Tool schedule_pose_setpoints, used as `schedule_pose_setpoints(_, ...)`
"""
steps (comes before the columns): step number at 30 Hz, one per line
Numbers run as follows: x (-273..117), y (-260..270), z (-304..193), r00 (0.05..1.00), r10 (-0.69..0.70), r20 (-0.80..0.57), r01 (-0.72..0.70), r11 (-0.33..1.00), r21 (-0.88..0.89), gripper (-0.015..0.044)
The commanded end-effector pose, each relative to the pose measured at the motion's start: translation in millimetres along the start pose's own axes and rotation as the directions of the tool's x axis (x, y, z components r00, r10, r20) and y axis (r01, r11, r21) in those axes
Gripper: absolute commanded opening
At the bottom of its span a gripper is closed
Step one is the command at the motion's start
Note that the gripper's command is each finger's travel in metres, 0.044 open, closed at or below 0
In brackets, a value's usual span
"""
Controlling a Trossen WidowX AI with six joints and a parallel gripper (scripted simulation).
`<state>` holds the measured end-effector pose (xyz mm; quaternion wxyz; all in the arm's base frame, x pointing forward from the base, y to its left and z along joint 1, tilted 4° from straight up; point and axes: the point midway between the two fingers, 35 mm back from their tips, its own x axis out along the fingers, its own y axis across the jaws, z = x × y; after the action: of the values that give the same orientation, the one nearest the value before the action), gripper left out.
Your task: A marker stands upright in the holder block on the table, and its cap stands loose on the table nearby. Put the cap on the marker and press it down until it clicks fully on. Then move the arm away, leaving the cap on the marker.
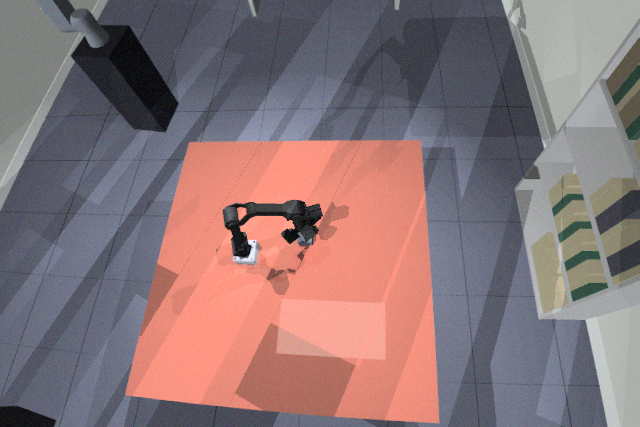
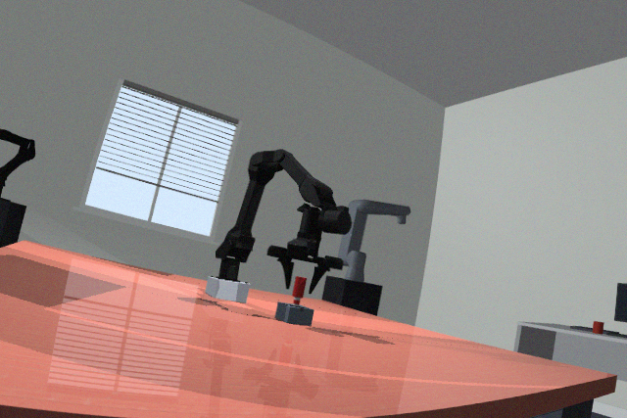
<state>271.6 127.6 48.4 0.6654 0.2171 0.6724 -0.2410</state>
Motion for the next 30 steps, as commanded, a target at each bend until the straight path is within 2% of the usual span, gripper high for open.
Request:
schedule_pose_setpoints(1, -0.1, 0.1, 0.0, 1.0, 0.0, 0.0, 0.0, 1.0, 0.0, 0.0368)
schedule_pose_setpoints(4, -0.1, 0.1, 0.0, 1.0, 0.0, 0.0, 0.0, 1.0, 0.0, 0.044)
schedule_pose_setpoints(7, -9.8, 1.2, 0.6, 1.0, 0.0, 0.0, 0.0, 1.0, 0.0, 0.044)
schedule_pose_setpoints(12, -72.7, 0.3, 0.3, 1.0, 0.0, 0.0, 0.0, 1.0, 0.0, 0.044)
schedule_pose_setpoints(16, -75.2, 0.0, 0.1, 1.0, 0.0, 0.0, 0.0, 1.0, 0.0, 0.044)
schedule_pose_setpoints(18, -74.5, 0.0, 0.2, 1.0, 0.0, 0.0, 0.0, 0.998, -0.066, 0.0387)
schedule_pose_setpoints(20, -72.5, 0.0, 0.2, 1.0, 0.001, 0.0, -0.001, 0.97, -0.244, 0.0335)
schedule_pose_setpoints(25, -67.2, -0.1, 0.2, 1.0, 0.002, -0.001, -0.002, 0.748, -0.664, 0.0204)
schedule_pose_setpoints(27, -66.5, -0.2, 0.2, 1.0, 0.003, -0.001, -0.002, 0.703, -0.711, 0.0151)
schedule_pose_setpoints(30, -66.5, -0.2, 0.2, 1.0, 0.003, -0.001, -0.002, 0.703, -0.711, 0.0072)
